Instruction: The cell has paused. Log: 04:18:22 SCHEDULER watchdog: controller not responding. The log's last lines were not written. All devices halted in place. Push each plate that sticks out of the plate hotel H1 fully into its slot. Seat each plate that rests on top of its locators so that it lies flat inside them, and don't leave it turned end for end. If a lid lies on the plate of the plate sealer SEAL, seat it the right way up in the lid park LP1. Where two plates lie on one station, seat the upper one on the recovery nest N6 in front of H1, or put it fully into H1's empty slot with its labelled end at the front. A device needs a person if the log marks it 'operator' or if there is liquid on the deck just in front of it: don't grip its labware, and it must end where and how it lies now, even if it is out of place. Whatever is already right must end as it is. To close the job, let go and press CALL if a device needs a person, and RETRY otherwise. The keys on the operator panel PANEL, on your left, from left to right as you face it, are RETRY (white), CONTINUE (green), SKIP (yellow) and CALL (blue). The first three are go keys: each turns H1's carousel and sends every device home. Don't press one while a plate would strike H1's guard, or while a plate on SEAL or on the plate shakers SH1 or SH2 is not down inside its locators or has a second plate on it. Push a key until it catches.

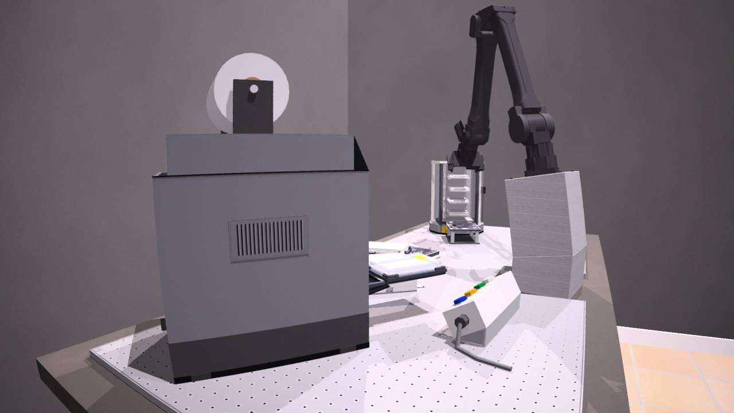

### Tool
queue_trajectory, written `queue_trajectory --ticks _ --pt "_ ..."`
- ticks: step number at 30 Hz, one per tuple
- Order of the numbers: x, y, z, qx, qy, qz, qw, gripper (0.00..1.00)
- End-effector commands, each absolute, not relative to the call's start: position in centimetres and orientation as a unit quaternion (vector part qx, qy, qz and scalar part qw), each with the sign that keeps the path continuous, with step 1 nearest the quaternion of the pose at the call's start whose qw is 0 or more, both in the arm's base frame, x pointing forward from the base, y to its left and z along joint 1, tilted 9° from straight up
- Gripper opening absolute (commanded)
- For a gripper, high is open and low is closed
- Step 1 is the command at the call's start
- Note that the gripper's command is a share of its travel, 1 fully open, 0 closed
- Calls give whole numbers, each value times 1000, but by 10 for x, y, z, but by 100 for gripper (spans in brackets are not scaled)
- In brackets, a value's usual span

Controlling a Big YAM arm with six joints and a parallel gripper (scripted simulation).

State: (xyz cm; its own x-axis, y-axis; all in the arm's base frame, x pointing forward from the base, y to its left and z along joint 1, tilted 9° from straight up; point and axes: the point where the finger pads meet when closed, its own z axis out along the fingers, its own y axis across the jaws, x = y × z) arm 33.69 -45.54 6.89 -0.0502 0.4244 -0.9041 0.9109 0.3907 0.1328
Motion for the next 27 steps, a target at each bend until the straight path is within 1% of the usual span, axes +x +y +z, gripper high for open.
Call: queue_trajectory --ticks 1,10,11,18,20,27 --pt "333 -465 92 490 672 -258 491 100" --pt "334 -466 108 488 671 -259 495 100" --pt "343 -466 116 479 680 -254 493 100" --pt "364 -442 121 441 761 -207 429 100" --pt "364 -442 121 441 761 -207 429 100" --pt "376 -422 117 403 830 -160 352 100"
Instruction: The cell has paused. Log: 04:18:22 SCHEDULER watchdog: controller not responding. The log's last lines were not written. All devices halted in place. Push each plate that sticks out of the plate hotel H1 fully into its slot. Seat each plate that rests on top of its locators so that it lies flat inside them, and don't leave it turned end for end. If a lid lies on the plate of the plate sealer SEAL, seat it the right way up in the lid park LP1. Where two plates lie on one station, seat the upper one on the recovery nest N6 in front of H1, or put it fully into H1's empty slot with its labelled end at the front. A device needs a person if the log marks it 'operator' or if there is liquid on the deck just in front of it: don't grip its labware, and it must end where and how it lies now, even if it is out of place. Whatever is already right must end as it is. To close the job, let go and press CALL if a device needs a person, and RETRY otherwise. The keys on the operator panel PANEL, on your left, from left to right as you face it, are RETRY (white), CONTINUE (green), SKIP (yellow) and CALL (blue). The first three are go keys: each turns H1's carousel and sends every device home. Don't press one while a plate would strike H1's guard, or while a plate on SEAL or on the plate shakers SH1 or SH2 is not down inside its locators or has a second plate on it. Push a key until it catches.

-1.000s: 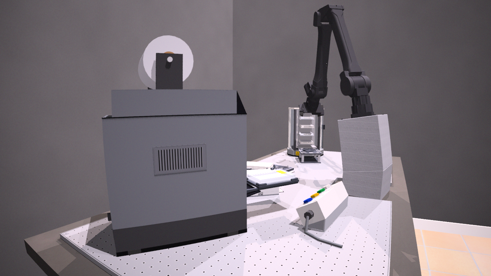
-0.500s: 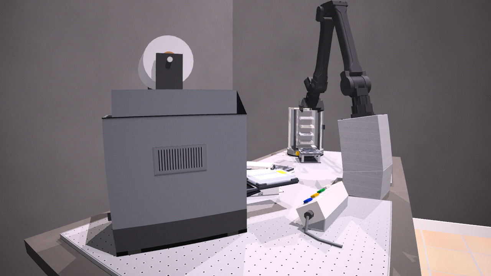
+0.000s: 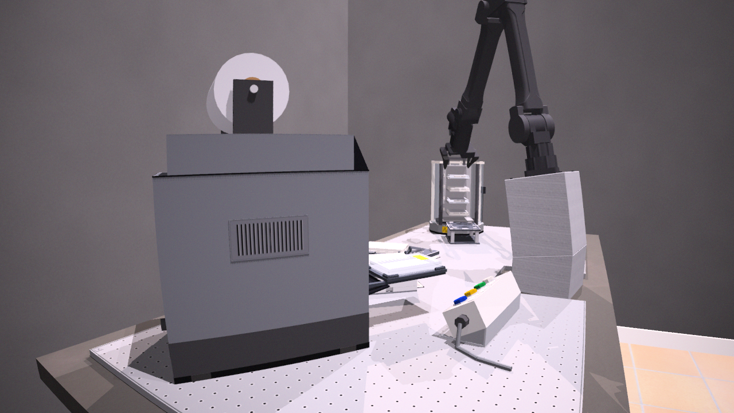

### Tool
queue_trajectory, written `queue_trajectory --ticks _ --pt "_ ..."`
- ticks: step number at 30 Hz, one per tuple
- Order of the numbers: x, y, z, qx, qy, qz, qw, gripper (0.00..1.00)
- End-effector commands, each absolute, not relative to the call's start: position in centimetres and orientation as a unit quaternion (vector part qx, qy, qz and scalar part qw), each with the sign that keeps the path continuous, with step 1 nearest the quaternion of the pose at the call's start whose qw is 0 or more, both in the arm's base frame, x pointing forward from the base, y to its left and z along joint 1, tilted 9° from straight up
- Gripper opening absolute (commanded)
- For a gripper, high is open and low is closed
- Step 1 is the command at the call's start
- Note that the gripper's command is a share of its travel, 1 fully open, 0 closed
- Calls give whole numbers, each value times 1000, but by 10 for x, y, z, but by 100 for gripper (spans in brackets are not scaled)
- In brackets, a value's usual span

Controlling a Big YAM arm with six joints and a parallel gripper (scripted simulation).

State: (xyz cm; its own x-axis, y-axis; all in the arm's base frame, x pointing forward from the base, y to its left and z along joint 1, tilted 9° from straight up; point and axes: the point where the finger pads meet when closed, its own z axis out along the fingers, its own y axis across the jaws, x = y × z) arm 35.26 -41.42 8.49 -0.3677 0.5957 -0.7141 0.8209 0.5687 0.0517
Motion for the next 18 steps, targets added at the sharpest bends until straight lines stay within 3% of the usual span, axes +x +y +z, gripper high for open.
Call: queue_trajectory --ticks 1,18 --pt "378 -419 108 398 841 -150 334 100" --pt "403 -374 105 295 941 -41 158 100"
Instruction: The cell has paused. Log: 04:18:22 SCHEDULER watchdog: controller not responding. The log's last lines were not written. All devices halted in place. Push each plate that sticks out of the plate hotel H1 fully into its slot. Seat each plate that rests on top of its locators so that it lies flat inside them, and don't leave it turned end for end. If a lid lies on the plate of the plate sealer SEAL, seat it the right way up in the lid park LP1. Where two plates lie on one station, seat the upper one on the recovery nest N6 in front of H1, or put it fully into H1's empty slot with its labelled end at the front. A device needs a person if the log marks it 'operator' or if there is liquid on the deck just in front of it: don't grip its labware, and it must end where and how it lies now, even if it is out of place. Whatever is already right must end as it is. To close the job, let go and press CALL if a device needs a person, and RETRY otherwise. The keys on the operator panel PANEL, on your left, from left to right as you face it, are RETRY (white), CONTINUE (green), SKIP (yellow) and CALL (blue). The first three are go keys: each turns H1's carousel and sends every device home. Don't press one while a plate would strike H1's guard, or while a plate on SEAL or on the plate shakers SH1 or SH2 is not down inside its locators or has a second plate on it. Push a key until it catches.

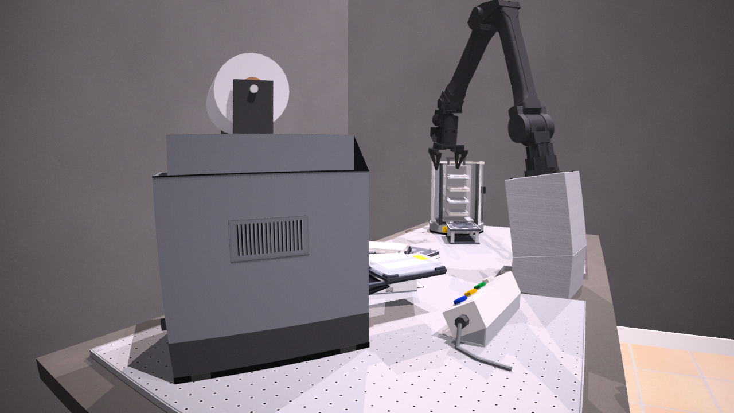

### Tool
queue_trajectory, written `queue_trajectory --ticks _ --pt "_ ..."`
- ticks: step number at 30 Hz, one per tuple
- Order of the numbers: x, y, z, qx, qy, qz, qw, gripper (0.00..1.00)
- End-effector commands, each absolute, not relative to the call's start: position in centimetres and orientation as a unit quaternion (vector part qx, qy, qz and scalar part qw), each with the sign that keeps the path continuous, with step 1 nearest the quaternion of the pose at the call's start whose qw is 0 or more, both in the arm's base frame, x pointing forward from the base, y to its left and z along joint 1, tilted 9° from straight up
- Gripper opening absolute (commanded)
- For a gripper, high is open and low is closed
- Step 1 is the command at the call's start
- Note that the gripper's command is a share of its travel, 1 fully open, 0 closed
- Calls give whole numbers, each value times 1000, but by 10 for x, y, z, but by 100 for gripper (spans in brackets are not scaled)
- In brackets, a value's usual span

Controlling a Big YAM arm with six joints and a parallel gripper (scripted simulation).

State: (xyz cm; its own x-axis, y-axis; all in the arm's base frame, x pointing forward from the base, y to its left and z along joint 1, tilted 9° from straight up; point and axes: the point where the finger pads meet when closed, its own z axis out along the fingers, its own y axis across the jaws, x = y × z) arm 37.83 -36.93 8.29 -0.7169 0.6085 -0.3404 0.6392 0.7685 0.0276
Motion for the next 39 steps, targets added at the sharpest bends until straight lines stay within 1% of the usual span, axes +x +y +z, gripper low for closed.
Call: queue_trajectory --ticks 1,5,6,9,10,14,20,27,39 --pt "405 -371 105 288 946 -33 146 100" --pt "411 -359 105 257 962 -4 97 100" --pt "413 -356 105 255 962 -2 95 100" --pt "415 -353 105 255 962 -3 94 100" --pt "417 -351 127 254 961 -13 113 100" --pt "422 -339 125 264 958 -12 112 100" --pt "421 -312 102 266 960 -2 92 100" --pt "433 -300 113 265 959 -6 103 100" --pt "449 -264 111 246 964 -5 101 100"
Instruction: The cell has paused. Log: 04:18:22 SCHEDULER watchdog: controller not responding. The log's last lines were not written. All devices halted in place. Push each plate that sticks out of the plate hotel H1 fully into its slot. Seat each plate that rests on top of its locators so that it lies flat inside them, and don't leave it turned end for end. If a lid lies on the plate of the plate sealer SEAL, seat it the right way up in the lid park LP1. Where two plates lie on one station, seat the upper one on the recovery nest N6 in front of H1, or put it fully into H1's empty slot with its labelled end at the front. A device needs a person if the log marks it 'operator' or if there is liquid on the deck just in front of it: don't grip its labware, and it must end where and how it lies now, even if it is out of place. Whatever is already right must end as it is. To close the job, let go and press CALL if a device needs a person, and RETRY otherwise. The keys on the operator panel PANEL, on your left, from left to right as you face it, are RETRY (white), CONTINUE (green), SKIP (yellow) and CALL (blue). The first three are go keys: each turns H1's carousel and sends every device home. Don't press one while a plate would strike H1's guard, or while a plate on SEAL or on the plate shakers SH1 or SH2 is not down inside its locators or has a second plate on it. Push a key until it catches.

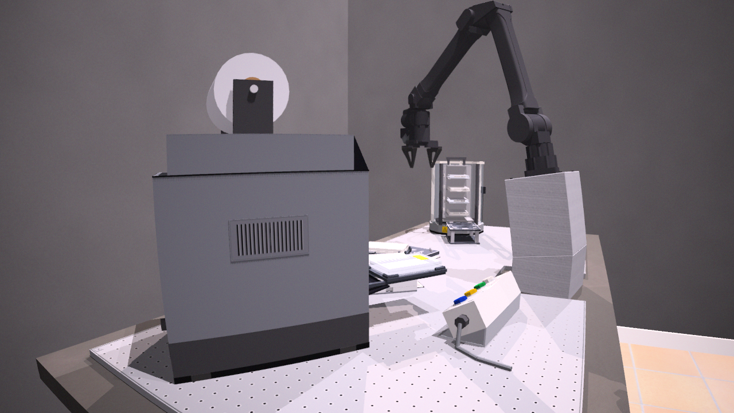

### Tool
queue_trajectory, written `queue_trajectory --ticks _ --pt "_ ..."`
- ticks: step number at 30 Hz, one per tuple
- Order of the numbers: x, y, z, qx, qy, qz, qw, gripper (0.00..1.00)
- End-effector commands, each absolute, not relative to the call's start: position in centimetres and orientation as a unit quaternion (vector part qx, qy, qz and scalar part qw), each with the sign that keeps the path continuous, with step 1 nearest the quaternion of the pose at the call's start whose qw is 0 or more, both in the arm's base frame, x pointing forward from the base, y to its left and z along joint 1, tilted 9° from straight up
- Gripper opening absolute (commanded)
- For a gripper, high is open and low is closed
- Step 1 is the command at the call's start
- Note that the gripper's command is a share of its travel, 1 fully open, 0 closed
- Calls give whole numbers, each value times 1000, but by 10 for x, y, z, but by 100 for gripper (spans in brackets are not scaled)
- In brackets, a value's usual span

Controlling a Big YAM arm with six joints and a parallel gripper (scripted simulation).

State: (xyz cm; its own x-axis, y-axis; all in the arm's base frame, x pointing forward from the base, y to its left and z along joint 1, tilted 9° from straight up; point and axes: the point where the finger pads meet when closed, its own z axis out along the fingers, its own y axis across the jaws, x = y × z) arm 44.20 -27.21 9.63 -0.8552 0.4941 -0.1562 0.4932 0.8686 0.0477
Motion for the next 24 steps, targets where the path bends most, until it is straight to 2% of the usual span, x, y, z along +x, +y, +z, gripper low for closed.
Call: queue_trajectory --ticks 1,13,24 --pt "450 -260 111 223 970 -8 100 100" --pt "454 -227 109 64 993 -22 99 100" --pt "458 -197 108 75 992 -20 99 100"
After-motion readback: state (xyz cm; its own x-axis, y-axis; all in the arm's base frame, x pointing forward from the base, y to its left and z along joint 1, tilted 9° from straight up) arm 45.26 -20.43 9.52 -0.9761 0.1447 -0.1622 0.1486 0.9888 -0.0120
